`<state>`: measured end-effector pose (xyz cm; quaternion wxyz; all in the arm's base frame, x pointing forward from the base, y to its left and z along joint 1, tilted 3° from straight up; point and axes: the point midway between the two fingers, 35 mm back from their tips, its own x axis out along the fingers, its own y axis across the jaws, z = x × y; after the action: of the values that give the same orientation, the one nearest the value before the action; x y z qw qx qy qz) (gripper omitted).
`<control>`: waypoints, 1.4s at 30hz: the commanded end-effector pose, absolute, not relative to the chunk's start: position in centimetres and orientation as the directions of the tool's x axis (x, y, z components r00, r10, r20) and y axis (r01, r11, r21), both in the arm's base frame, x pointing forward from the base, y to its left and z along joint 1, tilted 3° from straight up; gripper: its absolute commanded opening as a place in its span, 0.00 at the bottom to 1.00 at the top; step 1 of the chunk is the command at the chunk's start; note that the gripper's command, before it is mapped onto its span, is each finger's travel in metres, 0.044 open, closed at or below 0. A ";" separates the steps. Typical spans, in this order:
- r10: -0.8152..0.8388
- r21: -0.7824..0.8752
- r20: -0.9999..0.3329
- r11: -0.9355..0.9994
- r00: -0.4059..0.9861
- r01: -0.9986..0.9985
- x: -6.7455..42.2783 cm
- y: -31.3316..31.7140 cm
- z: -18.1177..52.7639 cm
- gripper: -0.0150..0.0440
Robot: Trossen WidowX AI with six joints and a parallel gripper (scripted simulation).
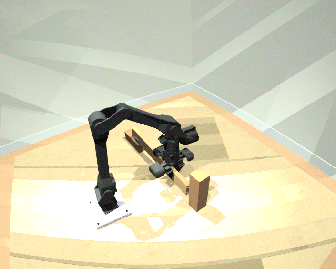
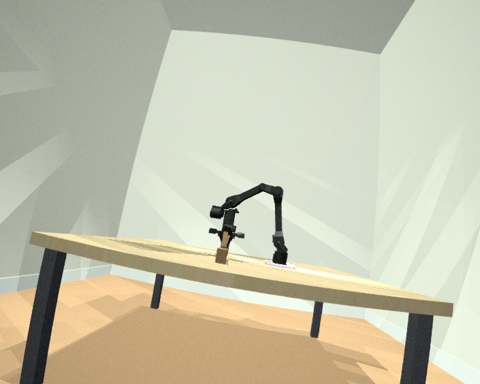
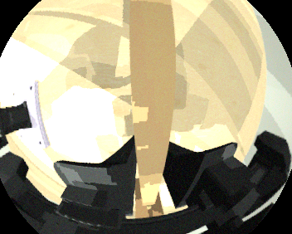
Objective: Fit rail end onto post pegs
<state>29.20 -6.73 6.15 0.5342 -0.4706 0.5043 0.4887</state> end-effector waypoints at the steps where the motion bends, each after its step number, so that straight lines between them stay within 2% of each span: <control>1: 0.048 -0.018 -0.999 0.080 0.022 -0.997 29.4 -6.8 6.6 0.25; 42: 0.048 -0.018 -0.999 0.080 0.022 -0.997 29.5 -6.9 8.6 0.25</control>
<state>29.25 -6.82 8.21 0.5343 -0.4692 0.5054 0.4888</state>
